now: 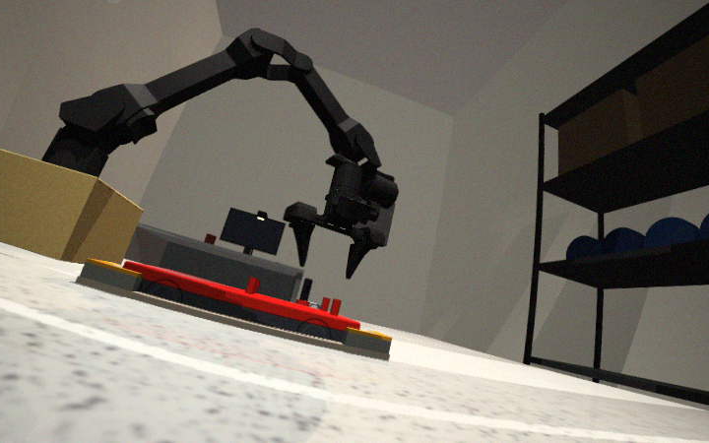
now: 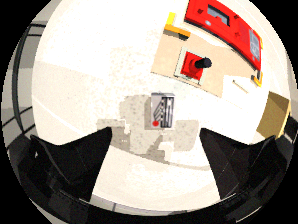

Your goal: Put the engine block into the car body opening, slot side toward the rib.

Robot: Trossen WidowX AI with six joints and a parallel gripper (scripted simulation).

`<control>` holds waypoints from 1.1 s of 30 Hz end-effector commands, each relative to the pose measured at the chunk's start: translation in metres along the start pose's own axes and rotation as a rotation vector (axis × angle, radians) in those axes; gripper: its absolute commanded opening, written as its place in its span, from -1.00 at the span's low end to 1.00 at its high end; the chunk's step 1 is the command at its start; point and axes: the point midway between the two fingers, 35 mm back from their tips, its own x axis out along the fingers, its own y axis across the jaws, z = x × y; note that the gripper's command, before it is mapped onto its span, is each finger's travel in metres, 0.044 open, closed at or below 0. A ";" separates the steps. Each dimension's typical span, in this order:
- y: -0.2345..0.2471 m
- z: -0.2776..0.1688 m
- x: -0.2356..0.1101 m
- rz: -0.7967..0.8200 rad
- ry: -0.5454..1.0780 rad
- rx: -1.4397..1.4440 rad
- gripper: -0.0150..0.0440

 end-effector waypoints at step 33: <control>-0.009 0.000 0.064 -0.029 -0.004 0.006 0.73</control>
